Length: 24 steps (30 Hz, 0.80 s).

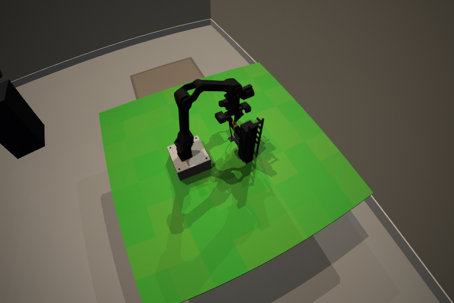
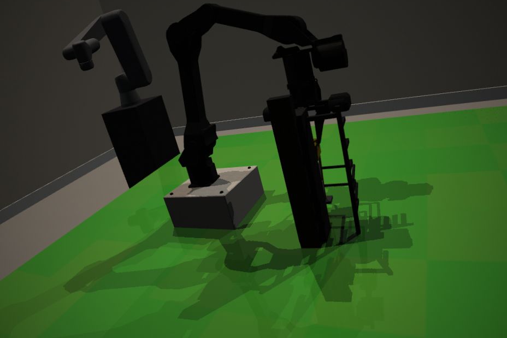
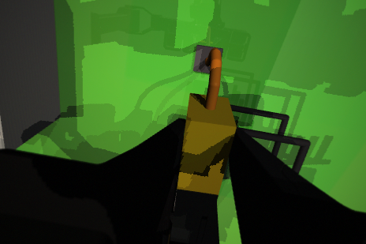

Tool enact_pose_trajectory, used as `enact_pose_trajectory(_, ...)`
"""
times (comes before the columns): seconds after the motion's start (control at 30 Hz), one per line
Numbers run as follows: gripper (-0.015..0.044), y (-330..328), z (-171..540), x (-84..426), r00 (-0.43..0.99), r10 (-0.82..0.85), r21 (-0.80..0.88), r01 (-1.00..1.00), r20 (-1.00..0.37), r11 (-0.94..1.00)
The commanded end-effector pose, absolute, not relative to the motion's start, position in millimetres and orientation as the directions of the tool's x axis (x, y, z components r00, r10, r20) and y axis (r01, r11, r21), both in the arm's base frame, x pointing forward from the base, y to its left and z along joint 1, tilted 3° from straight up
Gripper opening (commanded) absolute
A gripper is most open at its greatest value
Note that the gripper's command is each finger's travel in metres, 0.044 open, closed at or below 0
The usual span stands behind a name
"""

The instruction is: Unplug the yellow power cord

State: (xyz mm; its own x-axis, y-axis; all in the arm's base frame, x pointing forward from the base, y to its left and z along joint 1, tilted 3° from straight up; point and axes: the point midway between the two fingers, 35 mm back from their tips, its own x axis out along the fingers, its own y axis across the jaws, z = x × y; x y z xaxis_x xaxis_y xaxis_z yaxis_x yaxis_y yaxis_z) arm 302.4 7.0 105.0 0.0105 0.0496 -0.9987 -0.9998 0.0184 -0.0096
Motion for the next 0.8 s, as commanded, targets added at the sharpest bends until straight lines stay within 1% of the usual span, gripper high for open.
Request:
enact_pose_trajectory(0.0, 0.0026, 18, 106, 303, 0.018, 0.055, -0.018, -1.000, -0.998, 0.002)
enact_pose_trajectory(0.1, 0.0105, 7, 105, 302, 0.017, 0.055, -0.017, -1.000, -0.998, 0.001)
enact_pose_trajectory(0.4, 0.0341, 7, 105, 302, 0.017, 0.055, -0.017, -1.000, -0.998, 0.001)
enact_pose_trajectory(0.53, 0.0440, 27, 110, 304, 0.017, 0.057, -0.017, -1.000, -0.998, 0.001)
enact_pose_trajectory(0.67, 0.0440, 64, 120, 302, 0.017, 0.060, -0.017, -1.000, -0.998, 0.001)
enact_pose_trajectory(0.77, 0.0440, 66, 121, 302, 0.017, 0.060, -0.017, -1.000, -0.998, 0.001)
